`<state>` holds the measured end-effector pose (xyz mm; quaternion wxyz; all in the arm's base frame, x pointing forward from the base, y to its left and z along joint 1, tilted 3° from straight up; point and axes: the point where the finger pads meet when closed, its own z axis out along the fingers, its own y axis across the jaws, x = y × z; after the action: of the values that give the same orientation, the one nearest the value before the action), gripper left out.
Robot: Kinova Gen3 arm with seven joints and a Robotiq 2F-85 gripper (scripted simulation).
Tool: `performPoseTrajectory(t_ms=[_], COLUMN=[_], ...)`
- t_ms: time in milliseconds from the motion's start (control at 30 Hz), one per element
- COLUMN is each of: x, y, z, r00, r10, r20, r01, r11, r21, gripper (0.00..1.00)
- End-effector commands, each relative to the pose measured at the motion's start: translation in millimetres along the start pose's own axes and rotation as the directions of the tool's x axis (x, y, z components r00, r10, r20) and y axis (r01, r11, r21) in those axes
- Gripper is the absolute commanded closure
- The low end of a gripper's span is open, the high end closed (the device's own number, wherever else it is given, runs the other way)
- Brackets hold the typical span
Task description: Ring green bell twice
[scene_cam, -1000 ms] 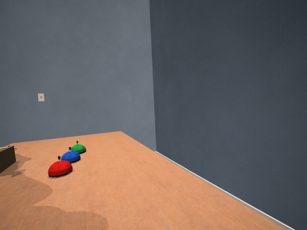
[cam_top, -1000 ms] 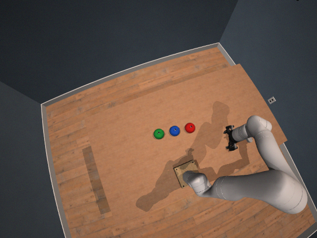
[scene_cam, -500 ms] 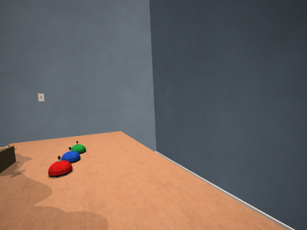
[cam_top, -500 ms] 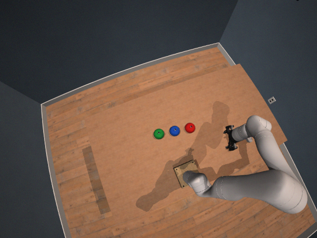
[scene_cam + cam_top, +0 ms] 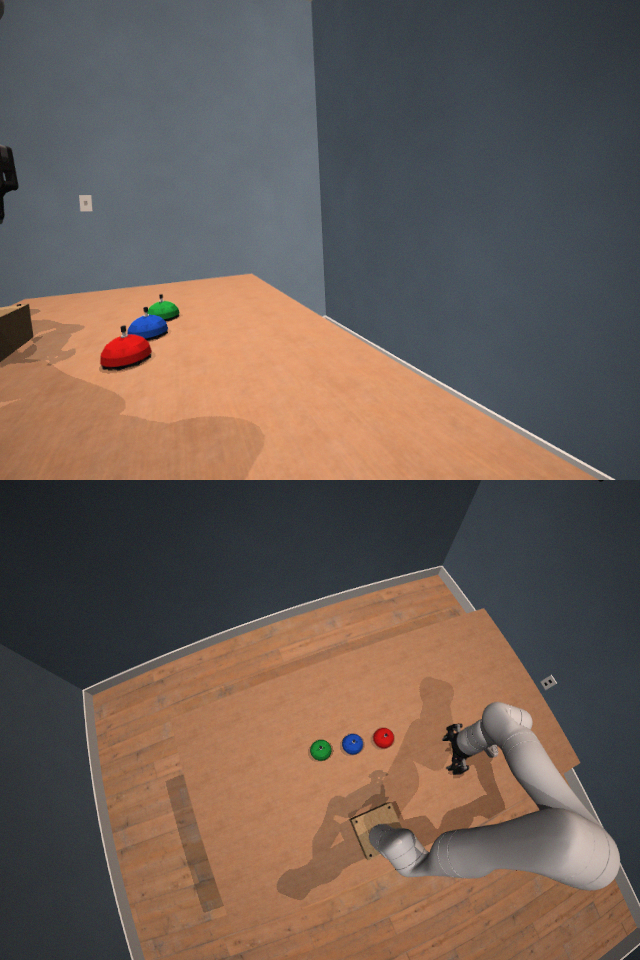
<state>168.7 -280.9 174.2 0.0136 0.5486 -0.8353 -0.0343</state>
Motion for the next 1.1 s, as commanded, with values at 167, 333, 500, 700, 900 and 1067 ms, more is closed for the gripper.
performPoseTrajectory(t_ms=[167,333,500,700,900,1067], x=[-54.6,-85.5,-117.6,-165.6,-203.5,-241.3], y=[-53.3,-70.8,-86.5,-102.5,-109.7,-112.6], z=[17.4,25.5,34.5,47.6,57.9,68.2], r00=[0.999,0.999,0.998,0.997,0.996,0.994], r10=[-0.043,-0.046,-0.059,-0.077,-0.091,-0.104], r20=[-0.019,-0.015,-0.020,-0.025,-0.027,-0.026], r01=[0.043,0.047,0.059,0.078,0.091,0.104], r11=[0.999,0.999,0.998,0.997,0.996,0.994], r21=[0.008,0.011,0.014,0.019,0.023,0.026], gripper=[0.00,0.00,0.00,0.00,0.00,0.00])
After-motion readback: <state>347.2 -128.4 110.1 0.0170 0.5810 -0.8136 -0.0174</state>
